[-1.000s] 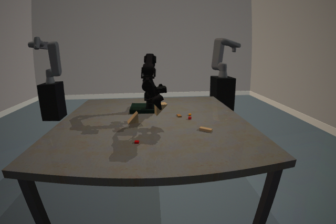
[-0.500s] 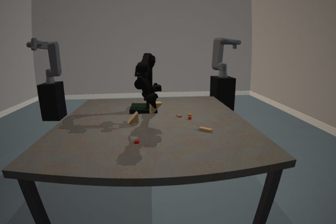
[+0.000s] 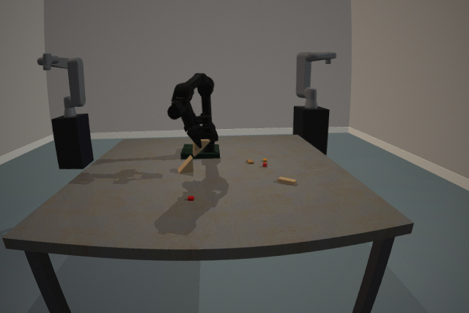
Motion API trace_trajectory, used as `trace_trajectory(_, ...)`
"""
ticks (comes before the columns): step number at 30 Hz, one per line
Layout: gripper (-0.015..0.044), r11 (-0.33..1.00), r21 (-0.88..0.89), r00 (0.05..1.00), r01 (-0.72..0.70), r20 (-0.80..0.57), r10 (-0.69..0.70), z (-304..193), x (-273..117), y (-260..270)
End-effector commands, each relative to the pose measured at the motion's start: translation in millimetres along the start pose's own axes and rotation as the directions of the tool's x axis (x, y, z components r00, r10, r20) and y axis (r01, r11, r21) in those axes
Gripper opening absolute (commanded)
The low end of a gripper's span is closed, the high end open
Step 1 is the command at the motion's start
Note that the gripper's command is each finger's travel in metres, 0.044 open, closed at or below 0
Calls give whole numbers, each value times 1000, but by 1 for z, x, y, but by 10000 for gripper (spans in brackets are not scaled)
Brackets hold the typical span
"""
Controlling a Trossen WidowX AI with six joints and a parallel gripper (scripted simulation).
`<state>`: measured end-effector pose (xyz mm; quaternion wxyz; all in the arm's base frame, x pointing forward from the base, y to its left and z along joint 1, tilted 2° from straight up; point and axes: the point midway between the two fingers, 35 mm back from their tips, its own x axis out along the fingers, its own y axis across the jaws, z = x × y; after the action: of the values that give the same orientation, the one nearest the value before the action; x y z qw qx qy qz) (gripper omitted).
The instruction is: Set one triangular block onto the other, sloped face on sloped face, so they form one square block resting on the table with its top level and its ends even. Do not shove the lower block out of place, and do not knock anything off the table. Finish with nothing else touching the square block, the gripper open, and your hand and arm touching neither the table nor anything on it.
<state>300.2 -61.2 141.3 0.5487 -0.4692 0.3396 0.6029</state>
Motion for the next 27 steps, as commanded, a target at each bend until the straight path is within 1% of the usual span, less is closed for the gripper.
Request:
trace_trajectory(1,0,1000,5,1000,5,-16,-4,-19,-10,5)
trace_trajectory(13,0,1000,5,999,17,-50,-17,-60,-39,27)
trace_trajectory(27,0,1000,-7,997,19,-76,-19,-101,-73,65)
